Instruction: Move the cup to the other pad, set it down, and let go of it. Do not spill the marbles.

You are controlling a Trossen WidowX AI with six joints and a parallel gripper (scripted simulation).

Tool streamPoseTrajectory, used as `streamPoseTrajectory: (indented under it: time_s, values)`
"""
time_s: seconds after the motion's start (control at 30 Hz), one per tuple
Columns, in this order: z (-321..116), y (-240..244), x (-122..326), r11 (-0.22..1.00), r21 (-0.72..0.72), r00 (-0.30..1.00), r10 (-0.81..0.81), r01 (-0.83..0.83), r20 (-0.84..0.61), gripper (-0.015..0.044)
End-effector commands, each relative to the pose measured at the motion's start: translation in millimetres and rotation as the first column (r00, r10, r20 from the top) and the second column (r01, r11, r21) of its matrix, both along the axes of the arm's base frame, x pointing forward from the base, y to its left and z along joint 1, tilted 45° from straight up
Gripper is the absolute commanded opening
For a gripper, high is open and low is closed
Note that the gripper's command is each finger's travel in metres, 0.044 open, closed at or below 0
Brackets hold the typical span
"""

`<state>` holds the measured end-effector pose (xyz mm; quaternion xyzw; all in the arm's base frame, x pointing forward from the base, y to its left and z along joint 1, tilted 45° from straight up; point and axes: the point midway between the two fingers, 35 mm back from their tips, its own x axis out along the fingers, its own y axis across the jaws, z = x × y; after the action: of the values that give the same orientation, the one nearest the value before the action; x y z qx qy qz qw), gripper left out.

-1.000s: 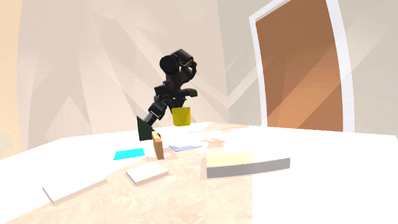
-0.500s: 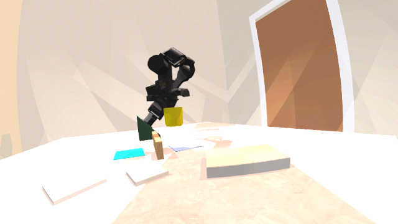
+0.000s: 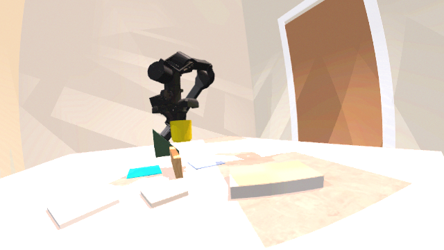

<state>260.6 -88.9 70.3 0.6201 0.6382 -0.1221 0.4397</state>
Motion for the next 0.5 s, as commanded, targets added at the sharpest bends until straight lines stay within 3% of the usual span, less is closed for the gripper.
streamPoseTrajectory:
  time_s: [0.0,0.47]
  values:
    - [-8,-8,-3,1.0,-0.003,1.0,0.005,-0.005,0.002,0.0]
    - [-34,-35,-11,1.0,-0.006,1.0,0.006,-0.006,0.002,0.0]
